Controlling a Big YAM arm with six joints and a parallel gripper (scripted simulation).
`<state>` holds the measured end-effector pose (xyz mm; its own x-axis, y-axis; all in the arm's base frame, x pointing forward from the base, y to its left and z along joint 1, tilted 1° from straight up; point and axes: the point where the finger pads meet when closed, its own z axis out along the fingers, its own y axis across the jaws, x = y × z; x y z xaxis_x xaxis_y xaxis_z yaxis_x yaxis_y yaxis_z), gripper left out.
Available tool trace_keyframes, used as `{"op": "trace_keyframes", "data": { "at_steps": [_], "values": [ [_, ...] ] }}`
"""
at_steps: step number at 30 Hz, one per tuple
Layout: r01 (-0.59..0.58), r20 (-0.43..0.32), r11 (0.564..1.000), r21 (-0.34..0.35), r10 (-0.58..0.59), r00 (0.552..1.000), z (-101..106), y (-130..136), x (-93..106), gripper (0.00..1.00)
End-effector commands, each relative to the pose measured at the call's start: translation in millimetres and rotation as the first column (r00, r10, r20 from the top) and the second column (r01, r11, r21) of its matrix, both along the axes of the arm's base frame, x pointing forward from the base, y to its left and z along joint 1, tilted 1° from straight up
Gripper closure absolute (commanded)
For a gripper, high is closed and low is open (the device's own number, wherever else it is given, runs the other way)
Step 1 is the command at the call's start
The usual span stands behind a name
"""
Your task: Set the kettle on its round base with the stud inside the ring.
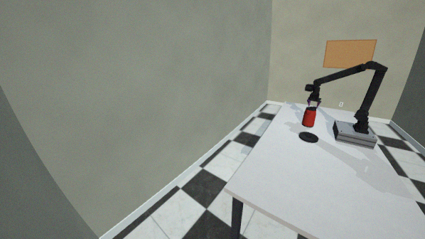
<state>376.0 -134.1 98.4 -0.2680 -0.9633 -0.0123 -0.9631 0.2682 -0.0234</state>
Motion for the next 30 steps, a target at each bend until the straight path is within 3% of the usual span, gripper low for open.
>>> {"op": "trace_keyframes", "data": {
  "at_steps": [1,16,30],
  "values": [
    [0.001,-0.005,1.000,0.005,-0.001,1.000,-9.7,2.6,0.9,0.26],
    [0.001,-0.006,1.000,0.004,-0.001,1.000,-33.7,3.9,1.3,0.26],
    [-0.001,0.004,1.000,0.000,0.001,1.000,-26.8,4.1,0.3,0.26]
  ]
}}
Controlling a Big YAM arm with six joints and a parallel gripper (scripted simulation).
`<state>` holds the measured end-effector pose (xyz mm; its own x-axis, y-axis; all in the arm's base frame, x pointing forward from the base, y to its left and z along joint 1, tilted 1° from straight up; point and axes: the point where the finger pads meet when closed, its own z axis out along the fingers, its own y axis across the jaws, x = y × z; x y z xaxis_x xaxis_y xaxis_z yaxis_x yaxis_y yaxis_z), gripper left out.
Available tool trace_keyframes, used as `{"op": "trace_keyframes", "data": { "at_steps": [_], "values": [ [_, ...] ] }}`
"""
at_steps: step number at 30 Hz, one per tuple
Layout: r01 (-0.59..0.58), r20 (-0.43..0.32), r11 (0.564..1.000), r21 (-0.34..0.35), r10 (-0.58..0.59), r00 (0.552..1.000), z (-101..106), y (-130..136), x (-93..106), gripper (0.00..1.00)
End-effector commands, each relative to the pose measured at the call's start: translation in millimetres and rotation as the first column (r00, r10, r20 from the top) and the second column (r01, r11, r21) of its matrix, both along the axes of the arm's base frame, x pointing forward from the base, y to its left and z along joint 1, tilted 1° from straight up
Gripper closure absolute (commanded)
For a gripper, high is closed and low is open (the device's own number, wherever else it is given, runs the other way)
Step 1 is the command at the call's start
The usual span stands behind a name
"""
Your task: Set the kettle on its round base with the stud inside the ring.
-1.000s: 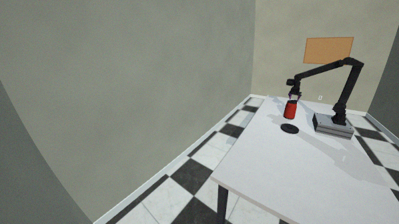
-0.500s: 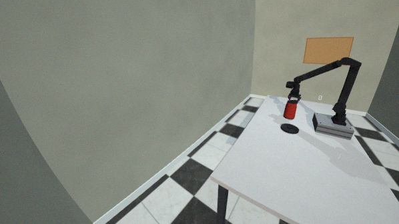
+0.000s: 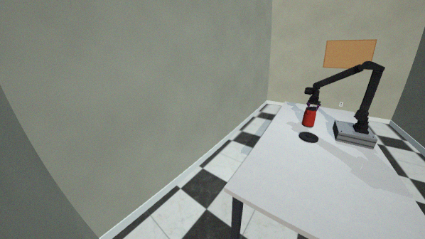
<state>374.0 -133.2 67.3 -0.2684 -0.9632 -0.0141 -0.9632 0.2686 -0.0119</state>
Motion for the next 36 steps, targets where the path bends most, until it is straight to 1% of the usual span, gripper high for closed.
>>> {"op": "trace_keyframes", "data": {
  "at_steps": [1,25,26,36],
  "values": [
    [-0.001,0.015,1.000,-0.005,0.001,1.000,4.3,3.1,2.2,0.26],
    [-0.001,0.015,1.000,-0.005,0.001,1.000,4.3,3.1,2.3,0.26],
    [-0.001,0.015,1.000,-0.005,0.001,1.000,4.3,3.1,2.3,1.00],
    [-0.006,0.014,1.000,-0.002,0.006,1.000,4.3,3.6,2.0,1.00]
  ]
}}
